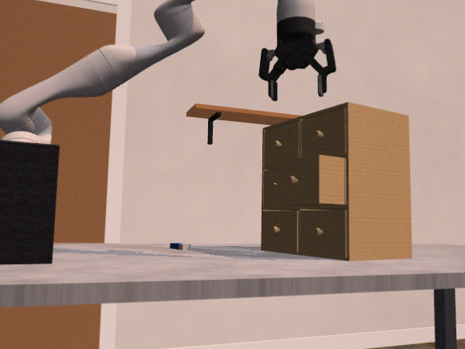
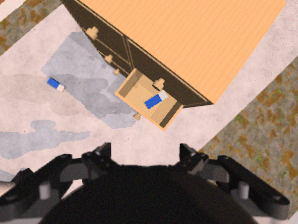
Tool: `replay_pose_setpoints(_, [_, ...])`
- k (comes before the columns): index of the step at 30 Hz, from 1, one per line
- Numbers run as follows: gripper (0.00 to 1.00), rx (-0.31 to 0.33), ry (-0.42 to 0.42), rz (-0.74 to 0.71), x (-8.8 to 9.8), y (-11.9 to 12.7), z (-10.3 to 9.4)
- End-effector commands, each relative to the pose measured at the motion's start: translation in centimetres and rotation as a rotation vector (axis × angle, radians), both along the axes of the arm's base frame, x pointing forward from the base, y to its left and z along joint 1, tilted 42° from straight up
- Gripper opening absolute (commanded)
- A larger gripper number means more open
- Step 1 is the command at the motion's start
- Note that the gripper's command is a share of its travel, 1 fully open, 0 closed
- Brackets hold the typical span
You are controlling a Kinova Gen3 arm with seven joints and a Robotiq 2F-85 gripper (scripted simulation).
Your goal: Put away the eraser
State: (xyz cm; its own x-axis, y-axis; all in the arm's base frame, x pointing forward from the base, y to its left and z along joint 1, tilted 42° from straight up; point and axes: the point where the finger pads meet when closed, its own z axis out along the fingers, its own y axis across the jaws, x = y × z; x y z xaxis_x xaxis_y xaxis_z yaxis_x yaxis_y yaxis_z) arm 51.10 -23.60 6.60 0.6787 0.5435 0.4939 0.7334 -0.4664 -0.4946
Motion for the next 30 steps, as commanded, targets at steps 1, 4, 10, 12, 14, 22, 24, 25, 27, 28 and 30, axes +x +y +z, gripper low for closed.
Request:
replay_pose_setpoints(1, [1.00, -0.010, 0.055, -0.052, -1.0, -1.0, 0.9])
replay_pose_setpoints(4, [1.00, -0.019, 0.102, -0.097, -1.7, -1.7, 1.4])
replay_pose_setpoints(10, [1.00, -0.034, 0.182, -0.175, -2.8, -2.8, 2.3])
replay_pose_setpoints(12, [1.00, -0.037, 0.197, -0.189, -2.9, -3.0, 2.5])
replay_pose_setpoints(14, [1.00, -0.042, 0.229, -0.220, -3.4, -3.5, 2.8])
replay_pose_setpoints(22, [1.00, -0.061, 0.340, -0.327, -4.9, -5.0, 4.0])
replay_pose_setpoints(24, [1.00, -0.065, 0.363, -0.349, -5.3, -5.3, 4.2])
replay_pose_setpoints(25, [1.00, -0.067, 0.374, -0.360, -5.4, -5.4, 4.3])
replay_pose_setpoints(27, [1.00, -0.068, 0.384, -0.369, -5.6, -5.5, 4.4])
replay_pose_setpoints(28, [1.00, -0.068, 0.384, -0.369, -5.6, -5.5, 4.4])
replay_pose_setpoints(30, [1.00, -0.071, 0.402, -0.387, -5.8, -5.8, 4.6])
